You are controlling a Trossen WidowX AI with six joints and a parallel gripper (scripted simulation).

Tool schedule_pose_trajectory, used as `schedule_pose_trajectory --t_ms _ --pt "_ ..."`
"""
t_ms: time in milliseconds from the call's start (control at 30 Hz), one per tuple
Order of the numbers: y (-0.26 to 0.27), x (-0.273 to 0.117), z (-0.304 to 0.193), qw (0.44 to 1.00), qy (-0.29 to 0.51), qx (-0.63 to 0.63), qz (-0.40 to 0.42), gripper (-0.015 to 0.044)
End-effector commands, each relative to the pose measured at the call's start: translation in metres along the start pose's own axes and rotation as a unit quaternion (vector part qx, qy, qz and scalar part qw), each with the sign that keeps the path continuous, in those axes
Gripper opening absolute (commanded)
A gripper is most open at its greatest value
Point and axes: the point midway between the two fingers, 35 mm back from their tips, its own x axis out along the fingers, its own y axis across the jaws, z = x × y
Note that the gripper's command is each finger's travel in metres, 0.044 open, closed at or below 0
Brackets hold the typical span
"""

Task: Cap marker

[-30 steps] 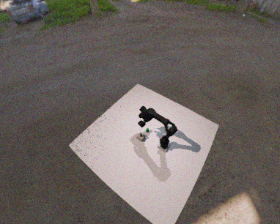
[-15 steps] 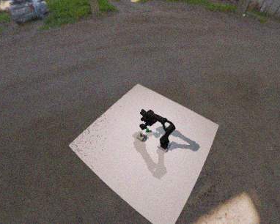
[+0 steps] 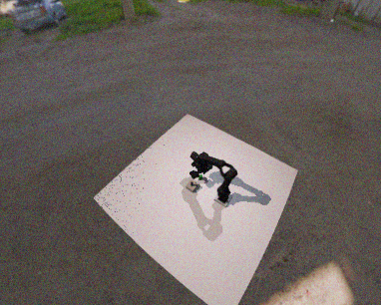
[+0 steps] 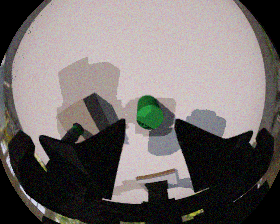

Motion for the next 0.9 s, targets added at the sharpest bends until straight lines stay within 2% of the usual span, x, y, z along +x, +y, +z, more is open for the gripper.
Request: schedule_pose_trajectory --t_ms 0,867 --pt "-0.001 0.007 0.000 1.000 0.000 0.002 -0.002 0.0252" --pt "-0.001 0.047 0.000 1.000 0.000 0.002 -0.002 0.0252"
